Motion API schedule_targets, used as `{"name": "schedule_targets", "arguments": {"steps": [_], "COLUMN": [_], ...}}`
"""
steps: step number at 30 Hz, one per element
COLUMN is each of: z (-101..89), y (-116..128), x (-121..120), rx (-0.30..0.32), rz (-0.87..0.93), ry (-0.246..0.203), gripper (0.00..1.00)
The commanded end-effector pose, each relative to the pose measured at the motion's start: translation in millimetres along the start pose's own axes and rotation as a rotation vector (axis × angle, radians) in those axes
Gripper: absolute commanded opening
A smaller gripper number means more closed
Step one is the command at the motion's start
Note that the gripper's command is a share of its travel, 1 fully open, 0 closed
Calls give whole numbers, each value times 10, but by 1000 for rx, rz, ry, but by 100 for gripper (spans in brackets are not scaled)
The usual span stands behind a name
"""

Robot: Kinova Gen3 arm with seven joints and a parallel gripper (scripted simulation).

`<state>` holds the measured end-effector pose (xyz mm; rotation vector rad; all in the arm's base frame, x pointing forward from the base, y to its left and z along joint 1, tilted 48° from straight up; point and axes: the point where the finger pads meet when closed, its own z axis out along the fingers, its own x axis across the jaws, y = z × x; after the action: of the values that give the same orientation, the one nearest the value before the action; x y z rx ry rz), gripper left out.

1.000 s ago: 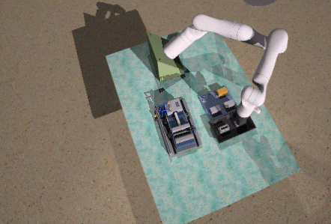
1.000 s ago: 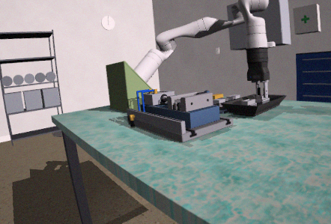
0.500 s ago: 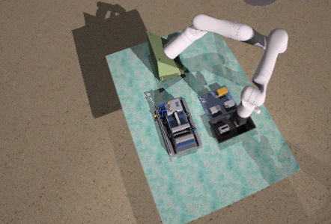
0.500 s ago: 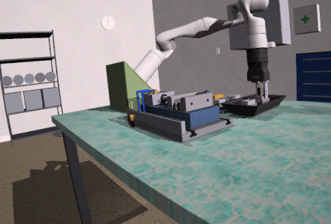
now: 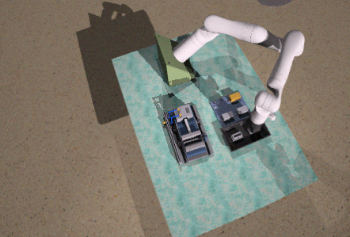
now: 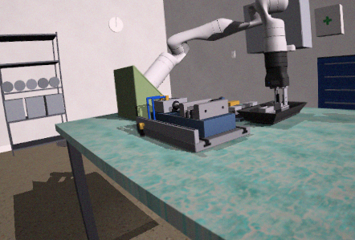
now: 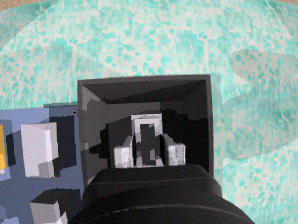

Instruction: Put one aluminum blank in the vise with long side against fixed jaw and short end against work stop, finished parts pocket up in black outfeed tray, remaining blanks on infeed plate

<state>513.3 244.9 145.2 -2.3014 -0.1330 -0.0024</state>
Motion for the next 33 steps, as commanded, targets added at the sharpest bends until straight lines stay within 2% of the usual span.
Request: {"name": "schedule_targets", "arguments": {"steps": [1, 8, 9, 33], "z": [10, 10, 10, 10], "y": [-5, -5, -5, -5], "x": [12, 12, 12, 12], "rx": [1, 1, 1, 1], "rz": [-12, -12, -12, -12], "ry": [4, 4, 4, 4], "gripper": [0, 0, 100, 100]}}
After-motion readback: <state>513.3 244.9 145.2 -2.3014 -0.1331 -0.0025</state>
